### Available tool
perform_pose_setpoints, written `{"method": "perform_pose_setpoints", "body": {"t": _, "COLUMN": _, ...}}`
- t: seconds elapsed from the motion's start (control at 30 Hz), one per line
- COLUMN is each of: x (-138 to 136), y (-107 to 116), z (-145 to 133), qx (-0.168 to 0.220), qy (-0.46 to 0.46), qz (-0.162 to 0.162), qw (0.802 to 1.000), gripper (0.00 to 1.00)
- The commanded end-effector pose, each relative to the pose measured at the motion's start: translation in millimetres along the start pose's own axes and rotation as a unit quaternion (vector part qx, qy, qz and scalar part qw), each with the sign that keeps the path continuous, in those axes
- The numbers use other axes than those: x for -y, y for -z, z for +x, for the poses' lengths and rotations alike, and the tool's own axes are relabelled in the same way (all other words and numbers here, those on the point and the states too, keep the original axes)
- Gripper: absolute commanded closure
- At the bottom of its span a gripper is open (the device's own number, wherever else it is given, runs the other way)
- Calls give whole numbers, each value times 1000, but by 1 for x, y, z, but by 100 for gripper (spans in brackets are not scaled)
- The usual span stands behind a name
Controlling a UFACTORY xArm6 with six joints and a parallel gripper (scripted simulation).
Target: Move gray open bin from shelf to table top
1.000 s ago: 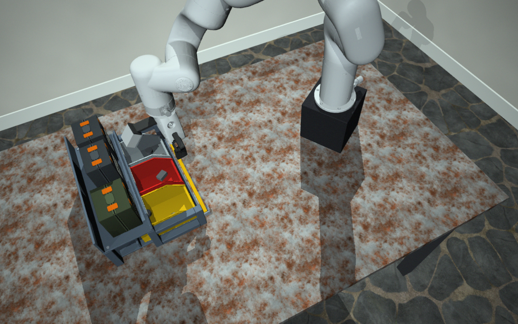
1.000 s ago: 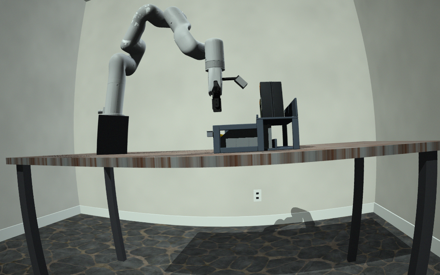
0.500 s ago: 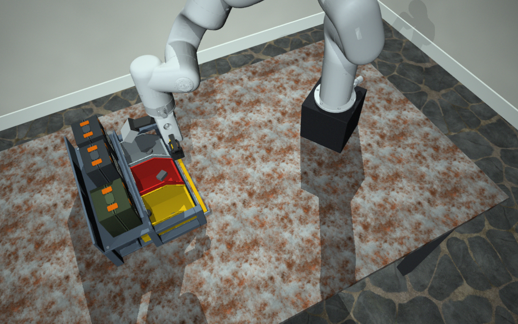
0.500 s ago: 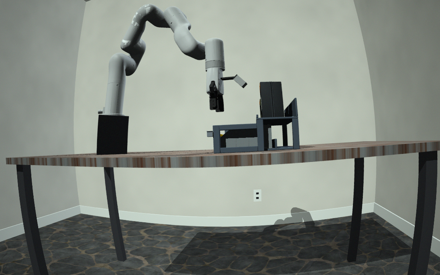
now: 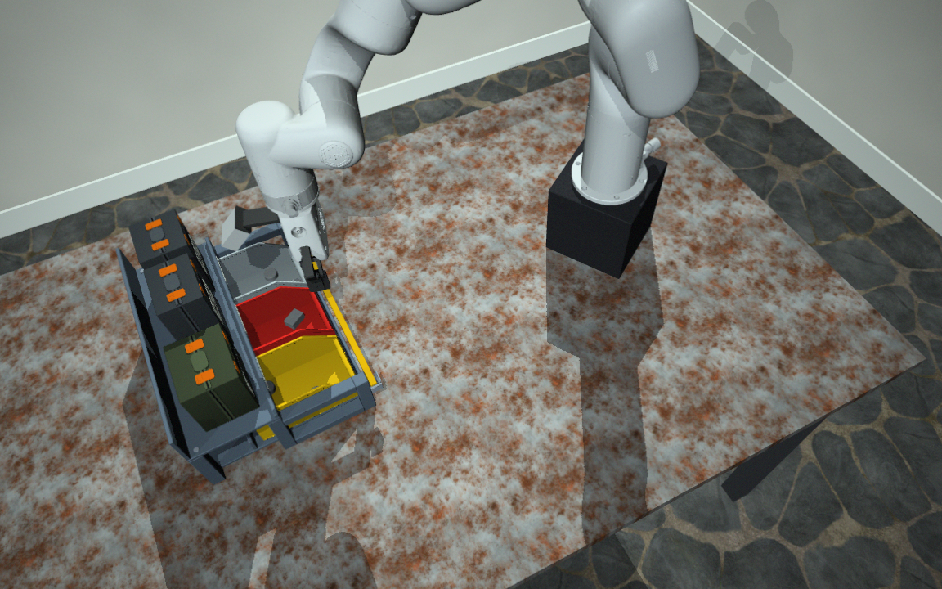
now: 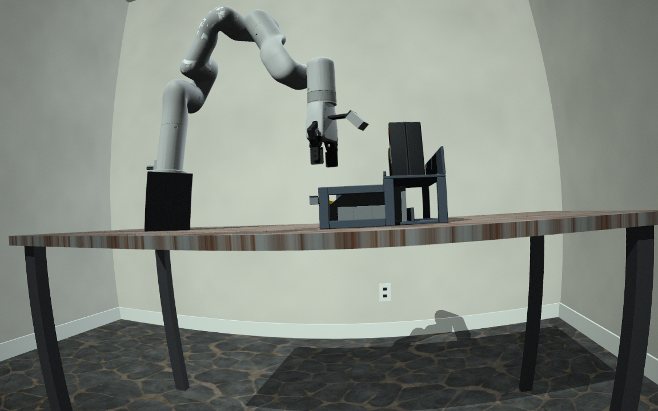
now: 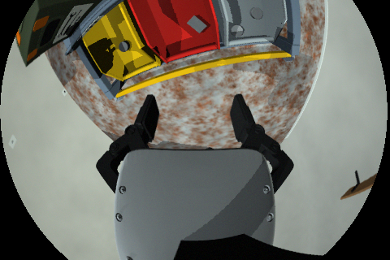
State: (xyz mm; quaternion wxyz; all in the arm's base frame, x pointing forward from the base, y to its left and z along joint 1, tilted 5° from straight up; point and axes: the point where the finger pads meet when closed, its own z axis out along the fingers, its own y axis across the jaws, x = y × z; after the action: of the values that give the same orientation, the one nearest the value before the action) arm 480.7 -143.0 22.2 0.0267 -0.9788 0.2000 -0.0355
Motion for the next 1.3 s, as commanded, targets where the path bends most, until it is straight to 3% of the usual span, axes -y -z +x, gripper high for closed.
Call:
{"method": "perform_pose_setpoints", "body": {"t": 0.0, "x": 0, "y": 2, "z": 2, "qx": -2, "qy": -91, "qz": -2, "qw": 996, "gripper": 0}}
{"method": "perform_pose_setpoints", "body": {"t": 0.37, "x": 0, "y": 2, "z": 2, "qx": -2, "qy": -91, "qz": -2, "qw": 996, "gripper": 0}}
{"method": "perform_pose_setpoints", "body": {"t": 0.53, "x": 0, "y": 2, "z": 2, "qx": -3, "qy": -219, "qz": -2, "qw": 976, "gripper": 0}}
{"method": "perform_pose_setpoints", "body": {"t": 0.93, "x": 0, "y": 2, "z": 2, "qx": -3, "qy": -219, "qz": -2, "qw": 976, "gripper": 0}}
{"method": "perform_pose_setpoints", "body": {"t": 1.1, "x": 0, "y": 2, "z": 2, "qx": -3, "qy": -343, "qz": -1, "qw": 939, "gripper": 0}}
{"method": "perform_pose_setpoints", "body": {"t": 1.27, "x": 0, "y": 2, "z": 2, "qx": -3, "qy": -343, "qz": -1, "qw": 939, "gripper": 0}}
